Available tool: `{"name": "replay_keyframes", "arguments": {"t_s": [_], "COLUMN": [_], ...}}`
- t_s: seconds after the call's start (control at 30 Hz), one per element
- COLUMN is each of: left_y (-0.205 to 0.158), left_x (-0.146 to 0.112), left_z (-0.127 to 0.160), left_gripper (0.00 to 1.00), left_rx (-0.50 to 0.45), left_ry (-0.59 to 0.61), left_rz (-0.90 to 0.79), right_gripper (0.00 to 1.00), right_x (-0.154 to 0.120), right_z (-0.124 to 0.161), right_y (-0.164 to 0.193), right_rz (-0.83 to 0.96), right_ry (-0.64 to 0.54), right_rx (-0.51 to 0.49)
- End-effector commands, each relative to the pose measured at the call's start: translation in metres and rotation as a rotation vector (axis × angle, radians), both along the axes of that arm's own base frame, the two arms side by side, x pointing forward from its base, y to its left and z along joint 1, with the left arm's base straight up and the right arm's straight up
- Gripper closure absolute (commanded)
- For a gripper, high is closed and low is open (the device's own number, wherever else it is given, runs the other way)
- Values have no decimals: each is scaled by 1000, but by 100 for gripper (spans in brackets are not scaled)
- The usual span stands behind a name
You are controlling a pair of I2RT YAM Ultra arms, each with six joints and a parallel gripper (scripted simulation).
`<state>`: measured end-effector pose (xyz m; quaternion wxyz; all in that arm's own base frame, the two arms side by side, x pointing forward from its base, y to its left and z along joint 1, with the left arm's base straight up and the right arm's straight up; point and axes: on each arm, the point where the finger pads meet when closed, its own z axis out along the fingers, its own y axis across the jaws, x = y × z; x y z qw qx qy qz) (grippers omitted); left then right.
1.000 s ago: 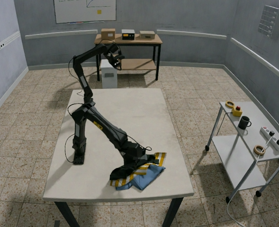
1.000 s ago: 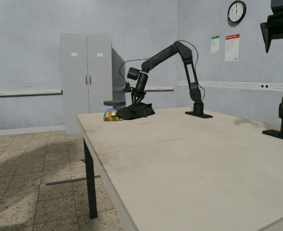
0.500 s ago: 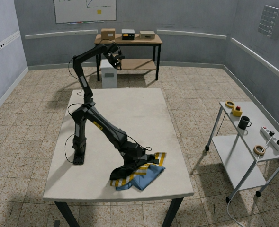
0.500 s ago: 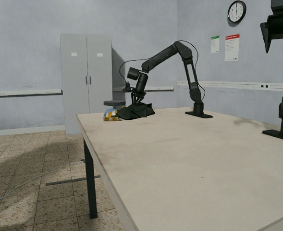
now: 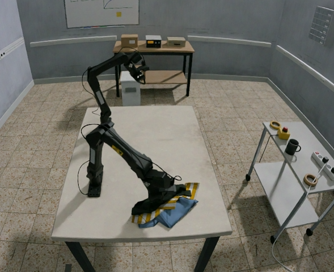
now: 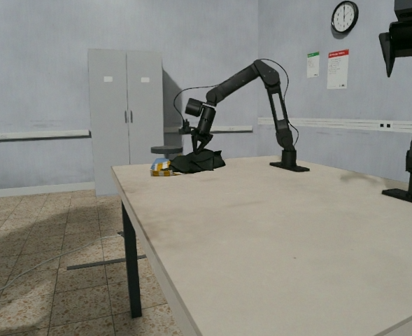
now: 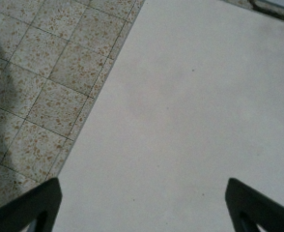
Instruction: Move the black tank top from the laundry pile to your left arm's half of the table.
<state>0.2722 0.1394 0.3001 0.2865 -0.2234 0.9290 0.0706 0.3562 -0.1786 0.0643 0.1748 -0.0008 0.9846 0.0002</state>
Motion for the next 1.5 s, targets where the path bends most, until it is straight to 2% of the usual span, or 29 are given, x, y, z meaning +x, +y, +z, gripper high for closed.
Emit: {"name": "replay_keyframes", "arguments": {"t_s": [0.0, 0.57, 0.6, 1.47], "left_y": [-1, -1, -1, -1], "left_x": [-3, -3, -3, -3], "left_z": [12, 12, 12, 12], "left_gripper": [8, 8, 8, 8], "left_rx": [23, 23, 23, 23], "left_ry": [-29, -29, -29, -29], "left_rz": [-6, -6, -6, -6], "right_gripper": [86, 86, 100, 100], "right_x": [4, 0, -2, -2], "right_z": [20, 19, 19, 17], "right_y": [-3, -7, -6, -3], "right_rz": [-4, -19, -22, -1], "right_ry": [-51, -43, -36, -30], "right_rx": [-19, -22, -18, -25]}}
